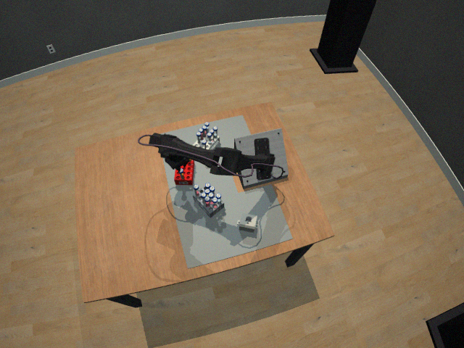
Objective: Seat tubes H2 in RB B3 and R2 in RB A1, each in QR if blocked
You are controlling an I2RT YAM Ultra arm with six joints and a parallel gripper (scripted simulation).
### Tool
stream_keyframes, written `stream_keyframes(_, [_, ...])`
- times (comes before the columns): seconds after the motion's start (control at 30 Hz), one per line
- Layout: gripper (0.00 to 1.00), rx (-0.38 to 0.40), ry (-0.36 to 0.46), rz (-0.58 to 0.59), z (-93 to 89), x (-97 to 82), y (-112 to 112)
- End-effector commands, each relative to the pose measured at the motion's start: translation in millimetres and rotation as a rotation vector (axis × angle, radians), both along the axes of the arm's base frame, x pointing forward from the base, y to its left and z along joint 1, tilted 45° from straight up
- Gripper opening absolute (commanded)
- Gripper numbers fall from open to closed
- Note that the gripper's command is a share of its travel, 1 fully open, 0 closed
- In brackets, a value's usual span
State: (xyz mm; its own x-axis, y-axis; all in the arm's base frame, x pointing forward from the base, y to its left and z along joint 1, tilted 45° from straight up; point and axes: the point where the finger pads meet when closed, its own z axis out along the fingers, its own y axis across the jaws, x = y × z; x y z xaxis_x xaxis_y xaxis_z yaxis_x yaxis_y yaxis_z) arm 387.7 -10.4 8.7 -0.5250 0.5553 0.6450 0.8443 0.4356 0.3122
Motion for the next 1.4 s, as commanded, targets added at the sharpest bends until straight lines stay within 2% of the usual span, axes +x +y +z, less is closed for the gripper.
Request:
stream_keyframes(0.0, [0.3, -0.008, -0.041, -0.026, 5.2, 7.2, -3])
stream_keyframes(0.03, [0.3, -0.017, -0.066, -0.043, 8.4, 13.8, -12])
stream_keyframes(0.07, [0.3, -0.009, -0.041, -0.043, 3.0, 7.0, -9])
stream_keyframes(0.23, [0.3, -0.008, -0.041, -0.023, -3.4, 6.4, 5])
stream_keyframes(0.33, [0.3, -0.008, -0.041, -0.024, -6.9, 6.2, 9])
stream_keyframes(0.37, [0.3, -0.009, -0.044, -0.039, -6.7, 7.0, 3])
stream_keyframes(0.4, [0.3, -0.019, -0.077, -0.043, -1.1, 16.7, -2])
stream_keyframes(0.43, [0.3, -0.021, -0.082, -0.043, -0.4, 18.1, -2])
stream_keyframes(0.57, [0.3, -0.02, -0.069, -0.042, -3.7, 14.9, -1])
stream_keyframes(0.63, [0.3, -0.011, -0.041, -0.042, -8.3, 5.7, 2])
stream_keyframes(1.13, [0.3, -0.013, -0.054, -0.035, -7.9, 7.7, 8])
stream_keyframes(1.23, [0.3, -0.01, -0.041, -0.035, -10.6, 3.6, 11])
stream_keyframes(1.3, [0.3, -0.013, -0.056, -0.03, -8.4, 7.8, 12])
stream_keyframes(1.37, [0.3, -0.008, -0.041, -0.029, -11.0, 3.5, 15])
